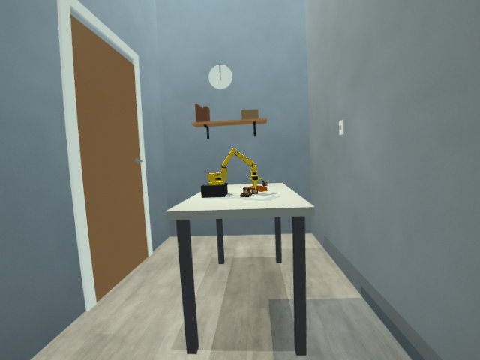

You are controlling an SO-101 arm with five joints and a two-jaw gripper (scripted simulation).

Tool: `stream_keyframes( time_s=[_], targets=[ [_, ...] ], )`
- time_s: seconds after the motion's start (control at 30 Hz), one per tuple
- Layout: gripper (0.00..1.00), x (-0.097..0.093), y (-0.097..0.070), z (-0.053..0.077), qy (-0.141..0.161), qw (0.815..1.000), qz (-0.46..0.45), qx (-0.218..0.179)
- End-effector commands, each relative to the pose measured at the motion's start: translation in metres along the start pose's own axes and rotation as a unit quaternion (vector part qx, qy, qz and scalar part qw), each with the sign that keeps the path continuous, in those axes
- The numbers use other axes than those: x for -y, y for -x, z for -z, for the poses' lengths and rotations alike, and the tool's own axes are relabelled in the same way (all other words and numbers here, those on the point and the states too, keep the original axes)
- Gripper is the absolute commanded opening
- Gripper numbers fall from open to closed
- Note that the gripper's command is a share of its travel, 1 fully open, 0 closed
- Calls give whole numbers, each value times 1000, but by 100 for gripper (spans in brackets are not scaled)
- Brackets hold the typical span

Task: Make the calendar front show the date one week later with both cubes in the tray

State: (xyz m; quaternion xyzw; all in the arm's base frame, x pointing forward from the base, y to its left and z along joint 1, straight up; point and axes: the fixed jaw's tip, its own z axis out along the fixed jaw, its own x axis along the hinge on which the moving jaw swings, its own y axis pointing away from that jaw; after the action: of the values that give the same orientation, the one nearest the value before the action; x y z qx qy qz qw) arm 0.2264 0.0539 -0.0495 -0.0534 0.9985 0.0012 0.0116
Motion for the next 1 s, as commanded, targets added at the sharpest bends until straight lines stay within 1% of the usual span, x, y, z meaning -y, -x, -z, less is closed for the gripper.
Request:
stream_keyframes(
  time_s=[0.0,0.97],
  targets=[
    [35,-2,-5,-5,0,1000,1,-10],
    [28,3,-5,-5,0,1000,1,-10]
  ],
)
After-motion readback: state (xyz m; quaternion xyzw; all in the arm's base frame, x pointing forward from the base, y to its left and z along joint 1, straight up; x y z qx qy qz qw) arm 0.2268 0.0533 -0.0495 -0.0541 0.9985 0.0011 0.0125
